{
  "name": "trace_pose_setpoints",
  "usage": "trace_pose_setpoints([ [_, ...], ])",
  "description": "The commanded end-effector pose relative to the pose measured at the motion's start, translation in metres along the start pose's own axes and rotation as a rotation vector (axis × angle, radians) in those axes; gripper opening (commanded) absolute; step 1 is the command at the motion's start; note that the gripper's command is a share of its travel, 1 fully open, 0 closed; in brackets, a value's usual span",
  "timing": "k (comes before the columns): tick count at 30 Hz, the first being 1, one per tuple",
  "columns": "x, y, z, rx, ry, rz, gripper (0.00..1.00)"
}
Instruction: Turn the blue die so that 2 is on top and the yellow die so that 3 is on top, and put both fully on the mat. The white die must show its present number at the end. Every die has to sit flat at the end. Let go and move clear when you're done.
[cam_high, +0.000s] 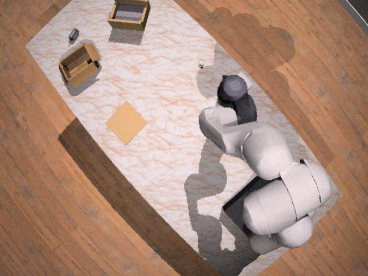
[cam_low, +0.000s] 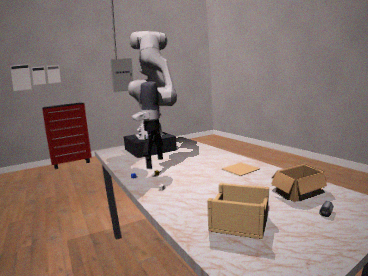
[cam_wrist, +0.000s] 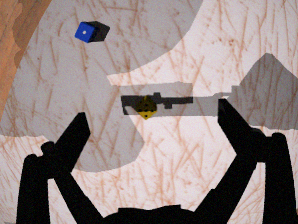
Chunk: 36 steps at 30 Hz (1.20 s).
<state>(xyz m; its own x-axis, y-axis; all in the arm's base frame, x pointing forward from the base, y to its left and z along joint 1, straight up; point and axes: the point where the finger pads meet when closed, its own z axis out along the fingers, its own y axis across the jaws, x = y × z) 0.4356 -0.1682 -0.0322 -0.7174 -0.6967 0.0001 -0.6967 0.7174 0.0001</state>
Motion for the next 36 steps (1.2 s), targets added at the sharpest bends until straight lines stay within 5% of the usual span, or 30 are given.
trace_pose_setpoints([
  [1, 0.0, 0.0, -0.001, 0.003, 0.0, -0.005, 1.0],
  [14, 0.0, 0.0, -0.025, 0.003, 0.0, -0.005, 1.0],
  [25, 0.0, 0.0, -0.092, 0.003, 0.0, -0.005, 1.0],
  [36, 0.0, 0.0, -0.096, 0.003, 0.0, -0.005, 1.0],
])
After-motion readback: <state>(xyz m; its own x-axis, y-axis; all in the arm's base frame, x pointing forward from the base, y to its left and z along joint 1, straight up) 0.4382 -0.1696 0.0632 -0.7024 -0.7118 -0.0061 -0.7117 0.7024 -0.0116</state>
